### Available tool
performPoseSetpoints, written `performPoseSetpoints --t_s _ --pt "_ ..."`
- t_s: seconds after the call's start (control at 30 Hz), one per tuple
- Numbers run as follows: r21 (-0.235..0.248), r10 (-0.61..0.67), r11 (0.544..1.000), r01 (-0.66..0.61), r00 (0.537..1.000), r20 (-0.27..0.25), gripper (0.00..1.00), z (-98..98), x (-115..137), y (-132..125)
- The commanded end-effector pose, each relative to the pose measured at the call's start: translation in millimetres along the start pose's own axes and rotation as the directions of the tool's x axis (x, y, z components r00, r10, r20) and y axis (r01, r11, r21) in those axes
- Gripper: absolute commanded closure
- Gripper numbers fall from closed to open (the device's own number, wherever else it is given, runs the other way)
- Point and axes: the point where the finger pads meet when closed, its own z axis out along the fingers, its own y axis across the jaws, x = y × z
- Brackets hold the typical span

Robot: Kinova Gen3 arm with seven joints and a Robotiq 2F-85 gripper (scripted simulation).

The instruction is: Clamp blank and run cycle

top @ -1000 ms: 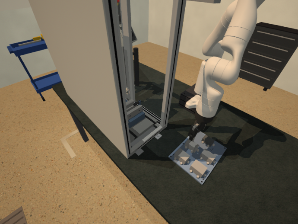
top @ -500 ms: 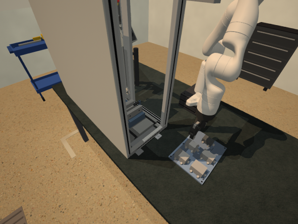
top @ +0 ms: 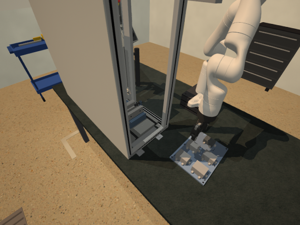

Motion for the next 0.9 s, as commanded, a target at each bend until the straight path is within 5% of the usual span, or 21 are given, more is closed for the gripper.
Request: performPoseSetpoints --t_s 0.0,0.43,0.6,0.87 --pt "0.001 -0.001 1.0 0.001 1.0 0.001 0.0 -0.2 -26.1 -24.9" --pt "0.001 -0.001 1.0 0.001 1.0 0.001 0.0 -0.1 -33.3 -31.7" --pt "0.001 -0.001 1.0 0.001 1.0 0.001 0.0 0.2 -69.5 -66.0" --pt "0.001 -0.001 1.0 0.001 1.0 0.001 0.0 0.2 -69.5 -66.0"
